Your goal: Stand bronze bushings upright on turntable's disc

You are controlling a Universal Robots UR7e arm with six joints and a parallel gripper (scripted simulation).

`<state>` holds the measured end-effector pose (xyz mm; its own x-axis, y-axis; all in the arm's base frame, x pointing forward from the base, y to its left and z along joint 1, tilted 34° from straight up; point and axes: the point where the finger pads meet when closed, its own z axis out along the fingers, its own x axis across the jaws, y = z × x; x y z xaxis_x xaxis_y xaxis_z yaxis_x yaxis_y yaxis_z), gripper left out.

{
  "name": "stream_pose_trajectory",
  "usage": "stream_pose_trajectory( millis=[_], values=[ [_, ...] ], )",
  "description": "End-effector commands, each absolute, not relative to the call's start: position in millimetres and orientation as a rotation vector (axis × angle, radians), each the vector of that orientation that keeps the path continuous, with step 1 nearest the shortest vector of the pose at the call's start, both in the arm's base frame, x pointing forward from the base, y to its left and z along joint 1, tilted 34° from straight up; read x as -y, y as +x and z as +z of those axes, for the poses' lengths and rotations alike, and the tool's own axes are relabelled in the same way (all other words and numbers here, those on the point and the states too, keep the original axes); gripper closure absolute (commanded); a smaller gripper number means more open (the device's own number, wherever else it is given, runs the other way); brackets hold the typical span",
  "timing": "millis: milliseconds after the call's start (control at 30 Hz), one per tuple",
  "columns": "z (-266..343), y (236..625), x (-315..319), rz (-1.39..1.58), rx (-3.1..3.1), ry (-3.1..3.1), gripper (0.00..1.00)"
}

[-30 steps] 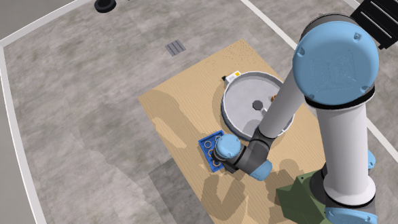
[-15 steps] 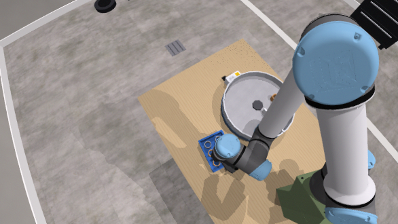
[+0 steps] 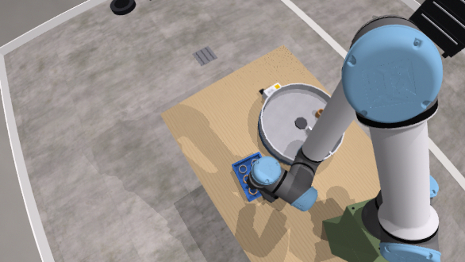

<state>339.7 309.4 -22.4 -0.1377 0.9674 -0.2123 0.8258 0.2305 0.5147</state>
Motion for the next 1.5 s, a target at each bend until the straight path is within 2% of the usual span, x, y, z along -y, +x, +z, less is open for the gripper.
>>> stream_pose_trajectory(
  millis=[0, 700, 1200, 1467],
  values=[
    [-21, 341, -311, 0.381, -2.011, 1.640, 0.64],
    [-25, 345, -310, 0.380, -2.010, 1.642, 0.64],
    [-73, 376, -304, 0.380, -2.010, 1.642, 0.64],
    [-79, 380, -303, 0.380, -2.010, 1.642, 0.64]
  ],
)
